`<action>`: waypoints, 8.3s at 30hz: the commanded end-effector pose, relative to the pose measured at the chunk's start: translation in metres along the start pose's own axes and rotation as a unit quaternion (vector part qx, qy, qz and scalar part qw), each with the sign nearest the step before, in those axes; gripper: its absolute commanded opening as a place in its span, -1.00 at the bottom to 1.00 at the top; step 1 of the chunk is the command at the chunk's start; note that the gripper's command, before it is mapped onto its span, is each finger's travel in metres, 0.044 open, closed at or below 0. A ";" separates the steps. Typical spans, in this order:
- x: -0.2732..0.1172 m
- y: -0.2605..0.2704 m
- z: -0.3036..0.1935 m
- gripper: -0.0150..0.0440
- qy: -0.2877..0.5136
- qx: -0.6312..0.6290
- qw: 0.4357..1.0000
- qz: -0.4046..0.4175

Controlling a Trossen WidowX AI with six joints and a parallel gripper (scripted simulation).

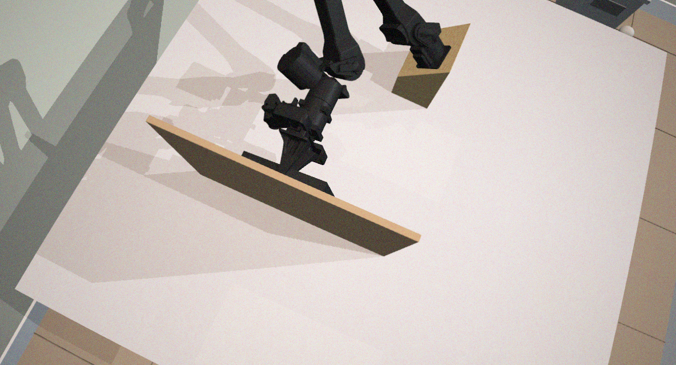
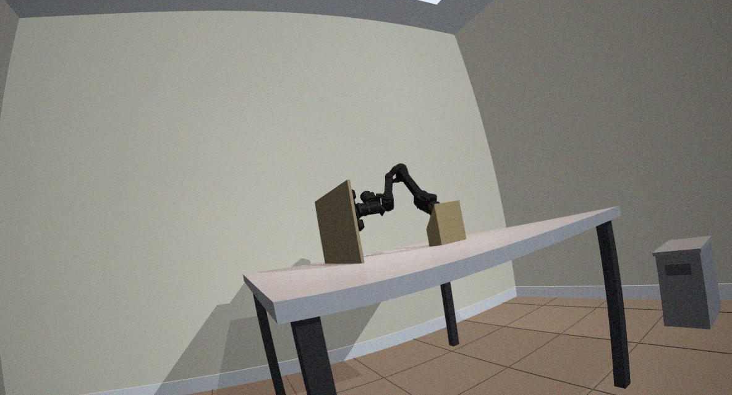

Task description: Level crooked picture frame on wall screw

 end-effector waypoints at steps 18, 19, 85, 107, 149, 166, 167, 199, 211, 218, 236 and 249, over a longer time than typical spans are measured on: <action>0.000 0.001 0.000 -0.49 -0.002 -0.054 0.999 -0.001; 0.000 0.001 0.000 -0.49 -0.002 -0.056 0.998 -0.001; -0.153 0.020 0.018 0.39 0.001 0.039 0.999 0.001; -0.193 0.034 0.002 0.39 0.003 0.046 0.999 0.001; -0.193 0.034 0.002 0.39 0.003 0.046 0.999 0.001; -0.193 0.034 0.002 0.39 0.003 0.046 0.999 0.001; -0.193 0.034 0.002 0.39 0.003 0.046 0.999 0.001; -0.137 0.003 0.004 0.39 0.002 -0.026 1.000 0.001; -0.119 -0.002 0.006 0.39 0.002 -0.040 0.999 0.002; -0.113 -0.001 0.007 0.39 0.001 -0.040 0.999 0.002; -0.039 -0.001 0.005 0.39 0.000 -0.039 0.999 0.003; -0.032 -0.001 0.006 0.39 0.000 -0.039 0.999 0.003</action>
Point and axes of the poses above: the point midway between the two fingers, 35 mm back from their tips, its own x axis out along the fingers, its own y axis across the jaws, z = x × y, the point moved 4 cm from there along -x, back along the fingers, and after that the axes turned 15 degrees about -x, right-handed, at the moved point
